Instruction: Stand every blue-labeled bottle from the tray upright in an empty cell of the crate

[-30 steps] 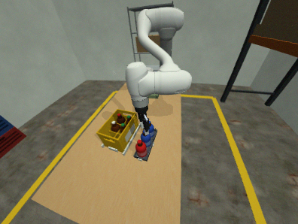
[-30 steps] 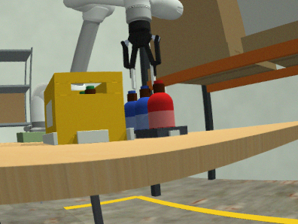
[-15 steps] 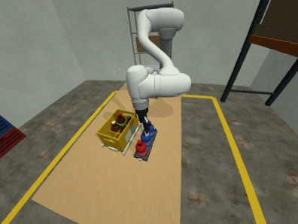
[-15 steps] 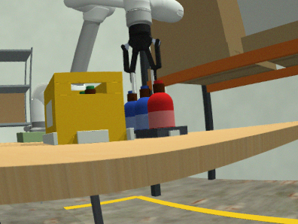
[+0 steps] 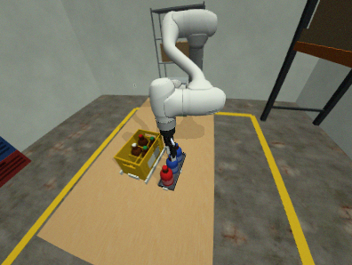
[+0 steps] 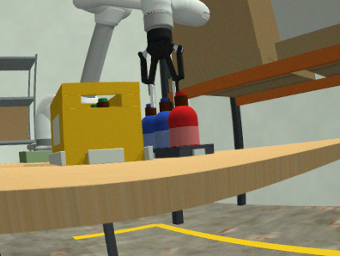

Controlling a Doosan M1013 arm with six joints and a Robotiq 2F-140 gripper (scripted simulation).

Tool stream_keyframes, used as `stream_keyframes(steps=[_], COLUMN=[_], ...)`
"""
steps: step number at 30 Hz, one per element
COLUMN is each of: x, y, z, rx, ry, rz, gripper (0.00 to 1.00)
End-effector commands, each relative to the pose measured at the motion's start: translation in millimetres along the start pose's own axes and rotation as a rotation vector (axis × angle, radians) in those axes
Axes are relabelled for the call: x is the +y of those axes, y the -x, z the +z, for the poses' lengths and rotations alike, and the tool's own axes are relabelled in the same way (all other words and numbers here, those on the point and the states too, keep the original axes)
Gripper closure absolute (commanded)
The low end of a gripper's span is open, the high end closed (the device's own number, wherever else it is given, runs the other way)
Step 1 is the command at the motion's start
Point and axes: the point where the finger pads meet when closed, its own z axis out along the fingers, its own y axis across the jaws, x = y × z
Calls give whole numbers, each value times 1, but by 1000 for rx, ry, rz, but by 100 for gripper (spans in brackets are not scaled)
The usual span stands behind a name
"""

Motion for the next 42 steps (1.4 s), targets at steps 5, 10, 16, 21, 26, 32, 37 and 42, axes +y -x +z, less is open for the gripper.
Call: stream_keyframes(steps=[5,10,16,21,26,32,37,42], x=[0,0,0,0,0,0,0,0], y=[0,0,0,0,0,0,0,0], z=[0,0,0,0,0,0,0,0], rx=[0,0,0,0,0,0,0,0], ry=[0,0,0,0,0,0,0,0], rz=[0,0,0,0,0,0,0,0], gripper=[62,62,62,62,62,100,100,100])
